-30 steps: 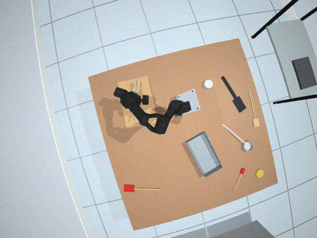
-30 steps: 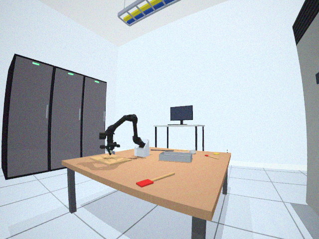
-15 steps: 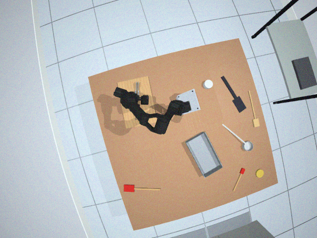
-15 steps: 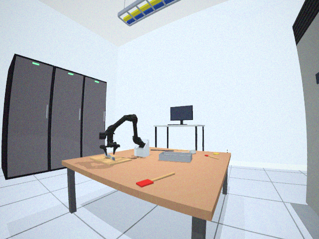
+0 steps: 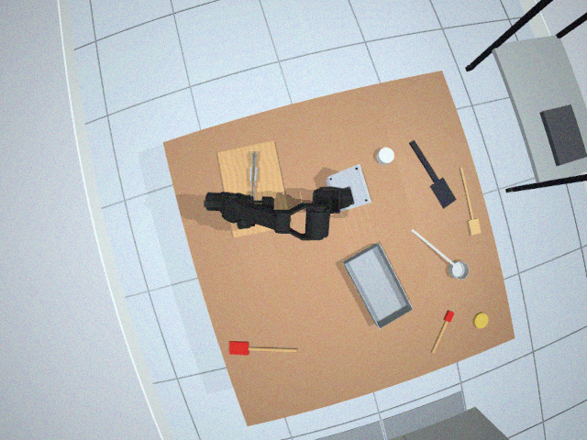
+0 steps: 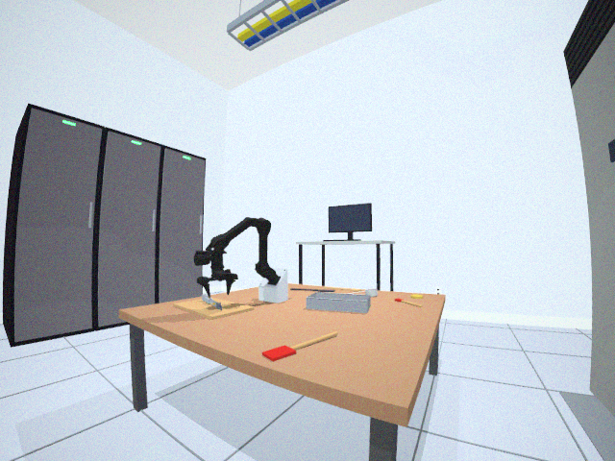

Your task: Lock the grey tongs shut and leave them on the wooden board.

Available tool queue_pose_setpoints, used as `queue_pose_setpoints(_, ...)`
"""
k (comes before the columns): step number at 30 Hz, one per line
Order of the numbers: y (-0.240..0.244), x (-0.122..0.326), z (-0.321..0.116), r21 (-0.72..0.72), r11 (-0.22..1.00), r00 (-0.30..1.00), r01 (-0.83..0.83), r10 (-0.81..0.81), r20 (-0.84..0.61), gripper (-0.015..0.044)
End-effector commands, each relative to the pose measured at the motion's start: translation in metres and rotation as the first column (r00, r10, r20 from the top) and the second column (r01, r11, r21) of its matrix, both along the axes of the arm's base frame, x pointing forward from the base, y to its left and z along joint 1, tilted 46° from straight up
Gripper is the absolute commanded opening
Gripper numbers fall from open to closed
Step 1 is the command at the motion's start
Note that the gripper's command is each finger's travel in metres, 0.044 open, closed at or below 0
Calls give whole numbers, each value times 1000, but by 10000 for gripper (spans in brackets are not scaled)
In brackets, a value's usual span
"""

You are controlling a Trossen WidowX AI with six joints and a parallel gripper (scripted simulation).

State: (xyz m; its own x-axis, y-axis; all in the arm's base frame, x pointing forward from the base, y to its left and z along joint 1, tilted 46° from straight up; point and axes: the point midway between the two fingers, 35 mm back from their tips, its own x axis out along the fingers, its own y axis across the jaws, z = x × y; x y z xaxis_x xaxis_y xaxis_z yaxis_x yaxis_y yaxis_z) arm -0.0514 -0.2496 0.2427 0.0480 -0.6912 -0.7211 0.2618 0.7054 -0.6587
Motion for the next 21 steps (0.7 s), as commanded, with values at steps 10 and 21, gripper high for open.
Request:
queue_pose_setpoints(10,72,68,52,-53,998,1000,23,-22,14,440)
queue_pose_setpoints(21,106,65,82,-53,999,1000,8,-7,14,440)
